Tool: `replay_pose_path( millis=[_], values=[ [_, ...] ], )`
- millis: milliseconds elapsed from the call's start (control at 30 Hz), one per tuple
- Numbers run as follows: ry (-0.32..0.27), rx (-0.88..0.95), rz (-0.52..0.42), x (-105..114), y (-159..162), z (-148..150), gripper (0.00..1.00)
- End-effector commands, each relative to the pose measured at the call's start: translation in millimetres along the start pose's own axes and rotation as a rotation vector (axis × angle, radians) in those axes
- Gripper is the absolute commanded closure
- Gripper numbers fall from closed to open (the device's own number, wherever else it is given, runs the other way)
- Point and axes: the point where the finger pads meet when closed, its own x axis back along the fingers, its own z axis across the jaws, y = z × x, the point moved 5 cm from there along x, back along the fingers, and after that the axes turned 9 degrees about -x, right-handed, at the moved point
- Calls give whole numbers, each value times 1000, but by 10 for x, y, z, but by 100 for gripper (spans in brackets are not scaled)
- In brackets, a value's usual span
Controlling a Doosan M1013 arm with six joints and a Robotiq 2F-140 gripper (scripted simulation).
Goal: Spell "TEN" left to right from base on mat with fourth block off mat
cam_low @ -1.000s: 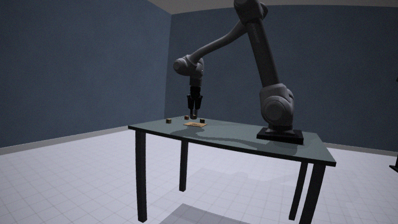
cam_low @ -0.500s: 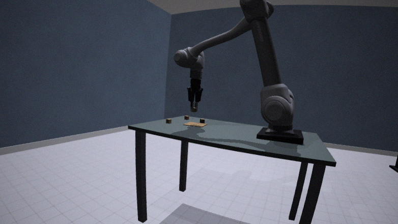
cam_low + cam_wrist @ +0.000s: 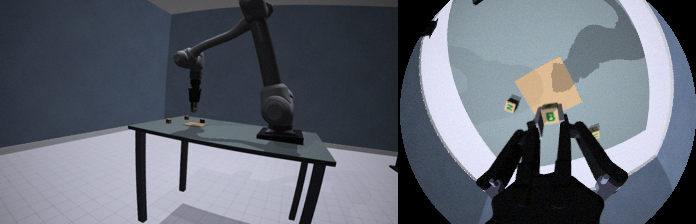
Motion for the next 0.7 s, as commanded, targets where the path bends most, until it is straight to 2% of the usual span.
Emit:
replay_pose_path(
  millis=[0,33,500,667],
  values=[
    [6,81,-1,-57,3,3,84],
    [6,158,-1,-91,3,2,84],
    [5,606,-2,-284,3,-6,84],
    [5,682,-3,-317,2,-8,84]
  ],
)
